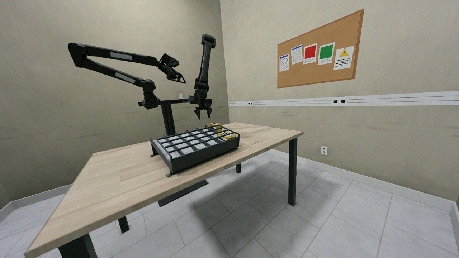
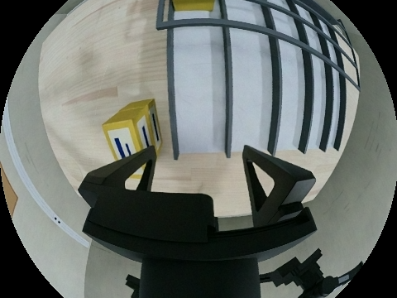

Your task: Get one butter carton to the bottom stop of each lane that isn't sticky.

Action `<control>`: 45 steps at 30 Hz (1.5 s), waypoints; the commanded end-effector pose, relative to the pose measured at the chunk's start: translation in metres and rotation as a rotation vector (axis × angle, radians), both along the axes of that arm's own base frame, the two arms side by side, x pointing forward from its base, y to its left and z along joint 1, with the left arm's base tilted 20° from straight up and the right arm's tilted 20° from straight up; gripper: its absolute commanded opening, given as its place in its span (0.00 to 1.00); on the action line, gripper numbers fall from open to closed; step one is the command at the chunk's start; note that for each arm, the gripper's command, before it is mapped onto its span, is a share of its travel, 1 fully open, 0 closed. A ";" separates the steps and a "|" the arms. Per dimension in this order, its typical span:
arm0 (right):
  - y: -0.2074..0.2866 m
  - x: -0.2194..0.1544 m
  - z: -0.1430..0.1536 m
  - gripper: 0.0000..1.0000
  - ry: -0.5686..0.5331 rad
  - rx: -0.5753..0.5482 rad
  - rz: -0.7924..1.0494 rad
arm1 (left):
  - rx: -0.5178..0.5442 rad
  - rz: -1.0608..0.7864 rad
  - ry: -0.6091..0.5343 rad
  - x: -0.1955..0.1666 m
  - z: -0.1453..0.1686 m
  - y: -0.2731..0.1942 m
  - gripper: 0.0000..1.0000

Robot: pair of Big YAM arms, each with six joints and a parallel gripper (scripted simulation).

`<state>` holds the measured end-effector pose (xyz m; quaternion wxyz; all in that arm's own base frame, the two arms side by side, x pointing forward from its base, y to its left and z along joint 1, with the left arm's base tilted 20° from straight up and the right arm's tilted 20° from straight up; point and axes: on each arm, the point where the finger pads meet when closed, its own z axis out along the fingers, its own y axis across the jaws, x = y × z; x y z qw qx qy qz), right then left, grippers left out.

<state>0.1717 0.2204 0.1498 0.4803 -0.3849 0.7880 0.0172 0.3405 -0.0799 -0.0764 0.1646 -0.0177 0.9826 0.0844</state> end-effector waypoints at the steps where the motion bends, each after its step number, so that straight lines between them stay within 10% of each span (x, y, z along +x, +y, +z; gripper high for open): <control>1: 0.006 0.001 0.015 1.00 -0.006 0.034 -0.005 | -0.005 -0.033 -0.054 0.005 -0.015 0.039 0.91; 15: 0.046 -0.019 0.018 1.00 0.012 -0.008 0.242 | 0.013 -0.042 -0.223 0.001 -0.024 0.107 0.91; 24: 0.062 -0.035 0.009 1.00 0.027 -0.055 0.402 | 0.016 0.015 -0.136 -0.053 -0.050 0.133 0.91; 45: 0.070 -0.041 0.004 1.00 0.030 -0.071 0.457 | 0.012 0.028 -0.147 -0.033 -0.083 0.143 0.80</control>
